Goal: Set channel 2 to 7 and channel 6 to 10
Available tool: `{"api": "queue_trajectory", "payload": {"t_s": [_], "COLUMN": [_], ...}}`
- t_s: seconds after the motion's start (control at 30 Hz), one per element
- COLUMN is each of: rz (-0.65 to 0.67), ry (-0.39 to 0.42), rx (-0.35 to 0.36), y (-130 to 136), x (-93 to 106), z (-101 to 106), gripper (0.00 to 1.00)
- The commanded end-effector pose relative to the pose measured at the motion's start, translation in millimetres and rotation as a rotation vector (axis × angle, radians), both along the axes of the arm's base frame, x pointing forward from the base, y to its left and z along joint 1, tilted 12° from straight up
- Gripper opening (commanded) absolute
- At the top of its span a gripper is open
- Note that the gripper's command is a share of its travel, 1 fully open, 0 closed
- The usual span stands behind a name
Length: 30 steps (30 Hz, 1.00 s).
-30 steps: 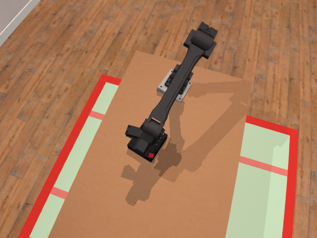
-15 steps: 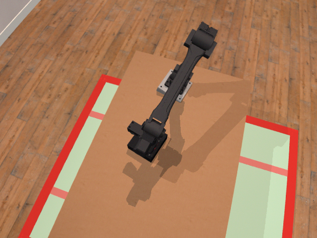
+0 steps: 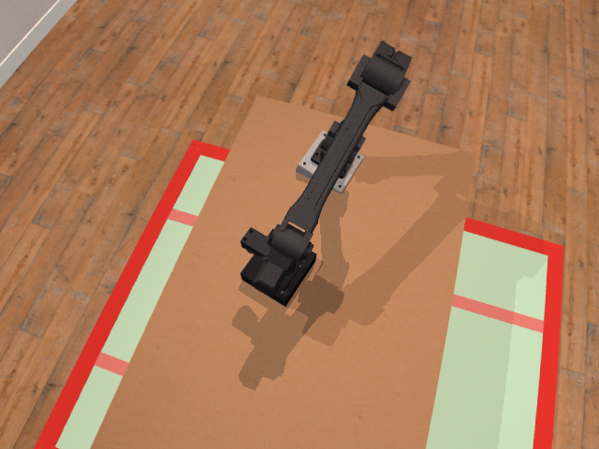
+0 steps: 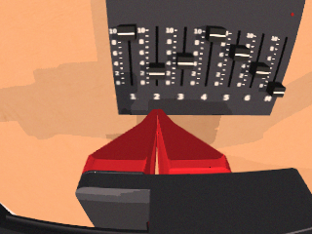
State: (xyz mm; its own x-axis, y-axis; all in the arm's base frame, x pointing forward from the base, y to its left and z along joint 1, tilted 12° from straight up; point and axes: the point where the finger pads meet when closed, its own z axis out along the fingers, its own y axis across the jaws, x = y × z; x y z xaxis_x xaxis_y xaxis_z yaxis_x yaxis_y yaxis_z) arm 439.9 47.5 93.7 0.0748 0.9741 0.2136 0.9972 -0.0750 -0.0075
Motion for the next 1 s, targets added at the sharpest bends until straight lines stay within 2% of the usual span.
{"api": "queue_trajectory", "payload": {"t_s": [0.0,0.3,0.53,0.63,0.67,0.8,0.9,0.97], "rz": [-0.01,-0.01,-0.008,-0.008,-0.005,-0.003,-0.003,-0.005], "ry": [-0.045,-0.044,-0.023,-0.022,-0.033,-0.01,-0.024,-0.022], "rx": [-0.003,-0.003,-0.004,-0.004,-0.003,-0.004,-0.003,-0.003], "y": [-1.8,-1.6,0.0,0.5,1.2,3.5,4.2,3.2], "x": [11.9,11.5,6.3,6.8,12.7,4.5,10.0,6.0], "z": [13.8,12.7,2.5,1.9,6.3,-5.4,-1.9,-3.5], "gripper": [0.0,0.0,0.0,0.0,0.0,0.0,0.0,0.0]}}
